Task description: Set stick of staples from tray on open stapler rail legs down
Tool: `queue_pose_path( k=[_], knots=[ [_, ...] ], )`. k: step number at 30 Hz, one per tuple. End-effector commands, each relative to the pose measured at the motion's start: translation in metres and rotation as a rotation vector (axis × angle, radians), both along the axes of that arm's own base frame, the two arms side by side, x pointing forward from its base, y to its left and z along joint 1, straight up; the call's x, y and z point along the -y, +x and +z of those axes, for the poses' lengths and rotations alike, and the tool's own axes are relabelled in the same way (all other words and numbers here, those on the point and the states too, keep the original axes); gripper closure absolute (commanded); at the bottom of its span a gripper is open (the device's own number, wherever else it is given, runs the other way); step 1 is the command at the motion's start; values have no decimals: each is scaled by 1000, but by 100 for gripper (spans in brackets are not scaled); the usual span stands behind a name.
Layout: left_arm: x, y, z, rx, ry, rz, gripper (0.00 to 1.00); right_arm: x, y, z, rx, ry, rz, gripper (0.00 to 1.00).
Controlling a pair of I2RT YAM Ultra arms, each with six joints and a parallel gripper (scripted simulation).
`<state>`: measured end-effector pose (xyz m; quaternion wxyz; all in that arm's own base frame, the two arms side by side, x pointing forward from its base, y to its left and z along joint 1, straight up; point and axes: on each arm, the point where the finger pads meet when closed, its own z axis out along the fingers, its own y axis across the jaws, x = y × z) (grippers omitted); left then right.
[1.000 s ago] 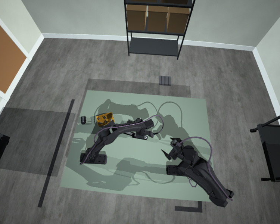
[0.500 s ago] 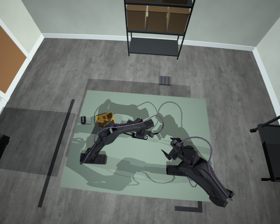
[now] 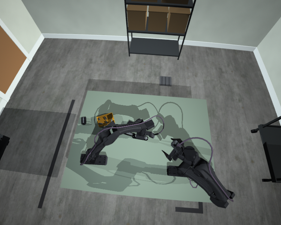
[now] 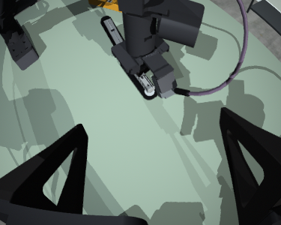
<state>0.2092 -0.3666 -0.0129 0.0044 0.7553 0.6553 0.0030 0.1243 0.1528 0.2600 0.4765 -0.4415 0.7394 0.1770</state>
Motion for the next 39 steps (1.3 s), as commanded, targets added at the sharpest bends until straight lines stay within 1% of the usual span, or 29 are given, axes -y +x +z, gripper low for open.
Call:
queue_pose_path(
  k=[1,14,15,18,23,28,31,39],
  knots=[
    [3,3,7,-9,-17,1,94,2,-1,6,18,21,-1,0],
    [3,2,4,-1,-14,1,94,2,-1,6,18,21,-1,0],
    [1,3,0,-13,-10,-1,94,2,-1,6,18,21,-1,0],
    [2,3,3,-6,-21,0,94,2,-1,6,18,21,-1,0],
    [2,-1,0,-7,-20,1,94,2,-1,6,18,21,-1,0],
    [6,6,1,-1,-29,-1,94,2,-1,6,18,21,-1,0],
    [2,-2,-3,-7,-20,6,94,2,-1,6,18,21,-1,0],
    [2,-2,-3,-7,-20,5,94,2,-1,6,18,21,-1,0]
  ],
)
